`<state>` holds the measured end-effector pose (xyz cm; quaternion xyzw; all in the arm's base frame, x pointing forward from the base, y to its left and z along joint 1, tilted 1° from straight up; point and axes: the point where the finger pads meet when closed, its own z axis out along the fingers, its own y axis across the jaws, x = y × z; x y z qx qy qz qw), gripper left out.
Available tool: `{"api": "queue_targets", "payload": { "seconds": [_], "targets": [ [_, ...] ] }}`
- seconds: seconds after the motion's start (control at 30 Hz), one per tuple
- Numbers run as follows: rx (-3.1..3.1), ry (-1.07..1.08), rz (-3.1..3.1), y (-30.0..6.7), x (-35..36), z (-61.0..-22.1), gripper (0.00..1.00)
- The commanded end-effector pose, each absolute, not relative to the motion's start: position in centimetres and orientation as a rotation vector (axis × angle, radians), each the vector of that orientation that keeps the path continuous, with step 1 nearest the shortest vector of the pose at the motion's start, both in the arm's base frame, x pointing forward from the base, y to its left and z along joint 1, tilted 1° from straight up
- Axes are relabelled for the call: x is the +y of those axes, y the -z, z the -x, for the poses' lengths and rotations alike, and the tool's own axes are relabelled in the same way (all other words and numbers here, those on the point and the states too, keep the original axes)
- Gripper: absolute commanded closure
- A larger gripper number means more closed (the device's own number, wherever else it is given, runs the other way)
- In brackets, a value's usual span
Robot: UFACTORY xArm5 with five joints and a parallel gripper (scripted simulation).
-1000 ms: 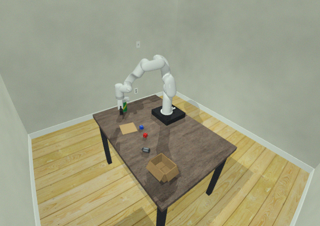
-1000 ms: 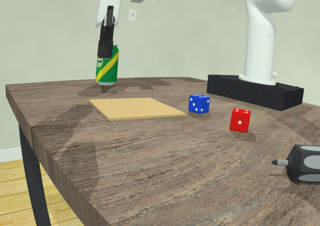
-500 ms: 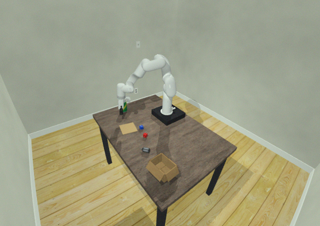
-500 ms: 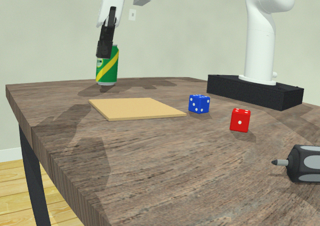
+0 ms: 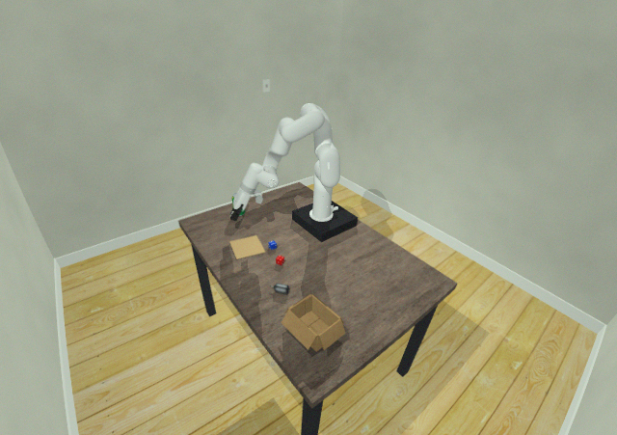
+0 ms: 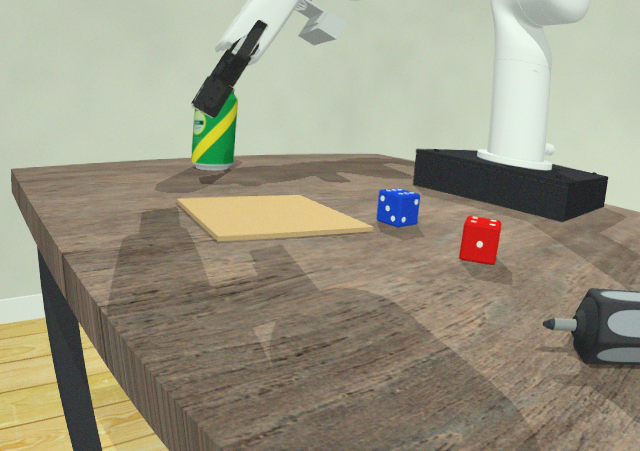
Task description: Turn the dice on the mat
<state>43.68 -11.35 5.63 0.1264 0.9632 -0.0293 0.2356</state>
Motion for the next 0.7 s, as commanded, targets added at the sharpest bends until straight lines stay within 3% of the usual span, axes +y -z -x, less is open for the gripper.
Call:
{"api": "queue_targets", "payload": {
  "seconds": [0.0,0.67],
  "targets": [
    [2.470,0.103,-0.326,-5.34,-11.41,-43.88,0.73],
    [2.054,0.148,-0.277,-5.23,-11.36,-43.65,0.73]
  ]
}}
